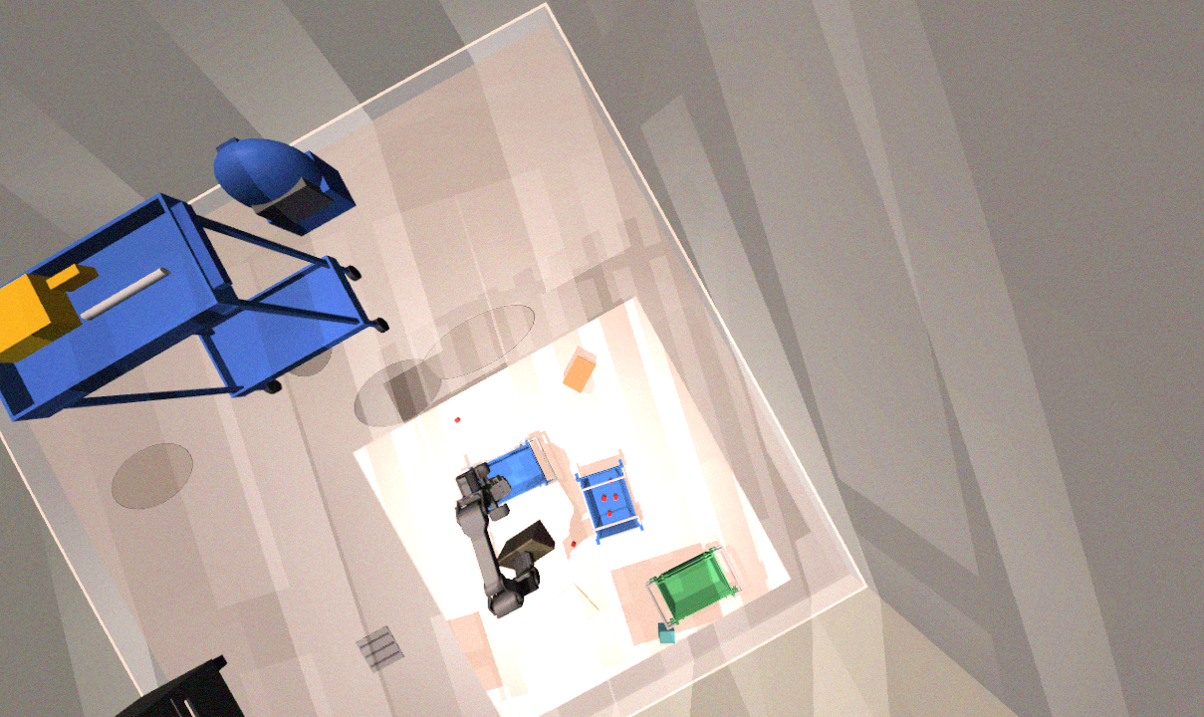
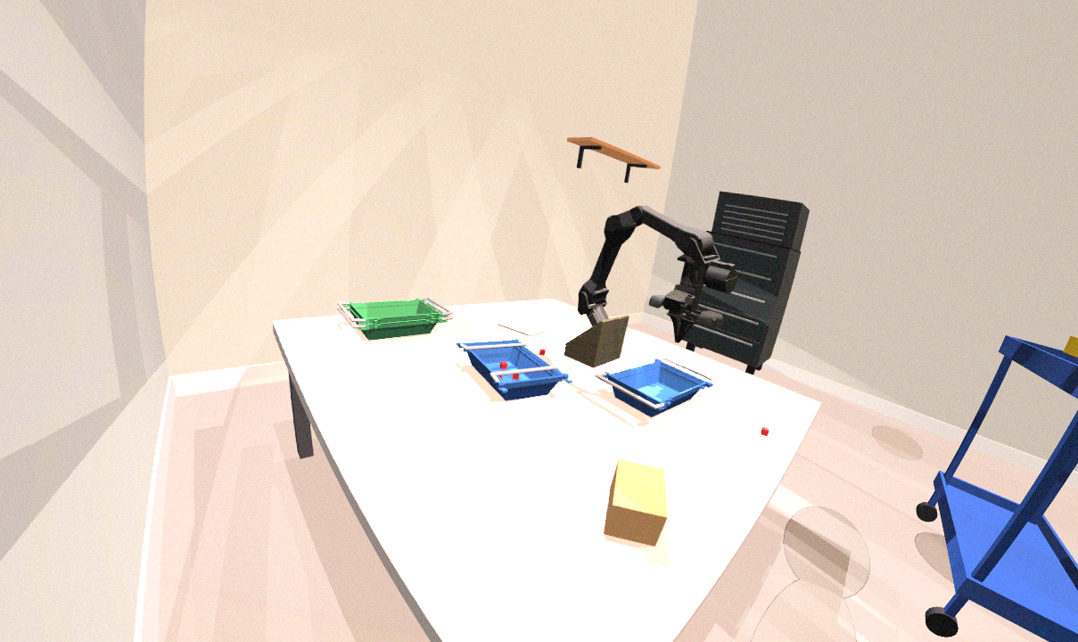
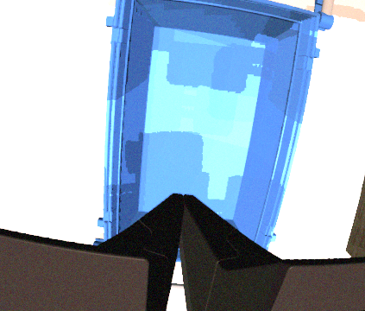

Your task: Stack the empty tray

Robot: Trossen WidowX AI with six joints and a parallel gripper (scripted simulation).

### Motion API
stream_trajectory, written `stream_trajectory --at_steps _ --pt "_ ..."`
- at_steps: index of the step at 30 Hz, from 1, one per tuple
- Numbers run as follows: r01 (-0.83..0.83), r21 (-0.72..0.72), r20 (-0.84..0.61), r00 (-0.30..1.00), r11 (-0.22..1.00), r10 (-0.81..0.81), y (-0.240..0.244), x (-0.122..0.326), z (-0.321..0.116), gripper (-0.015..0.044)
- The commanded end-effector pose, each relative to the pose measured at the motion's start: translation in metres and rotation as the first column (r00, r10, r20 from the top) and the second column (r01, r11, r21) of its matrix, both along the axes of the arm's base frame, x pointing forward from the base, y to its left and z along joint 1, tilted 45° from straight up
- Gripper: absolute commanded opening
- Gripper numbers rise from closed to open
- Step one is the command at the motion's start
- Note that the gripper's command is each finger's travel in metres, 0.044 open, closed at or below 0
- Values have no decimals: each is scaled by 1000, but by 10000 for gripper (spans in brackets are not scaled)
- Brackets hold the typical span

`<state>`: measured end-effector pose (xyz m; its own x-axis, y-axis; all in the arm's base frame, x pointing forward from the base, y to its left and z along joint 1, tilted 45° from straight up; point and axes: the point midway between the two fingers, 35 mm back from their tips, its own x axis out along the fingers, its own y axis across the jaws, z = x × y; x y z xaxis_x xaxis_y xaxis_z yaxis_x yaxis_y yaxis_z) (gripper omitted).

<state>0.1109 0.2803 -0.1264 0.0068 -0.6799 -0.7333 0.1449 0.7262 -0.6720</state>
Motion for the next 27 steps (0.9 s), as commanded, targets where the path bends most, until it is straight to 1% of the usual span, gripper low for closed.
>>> stream_trajectory --at_steps 1,9,12,17,18,20,27 --pt "0 1 0 1000 1000 0 0 0 0 0" --pt "-1 0 0 1000 1000 1 3 0 3 210" --pt "-5 -1 -3 1000 1000 5 16 0 15 289" --pt "-13 -4 -8 1000 1000 13 43 -1 49 420" --pt "-12 -19 -10 1000 1000 12 23 0 26 440" --pt "-10 -17 -10 1000 1000 10 14 1 24 440" --pt "-3 -11 -5 1000 1000 3 -39 -1 15 440"
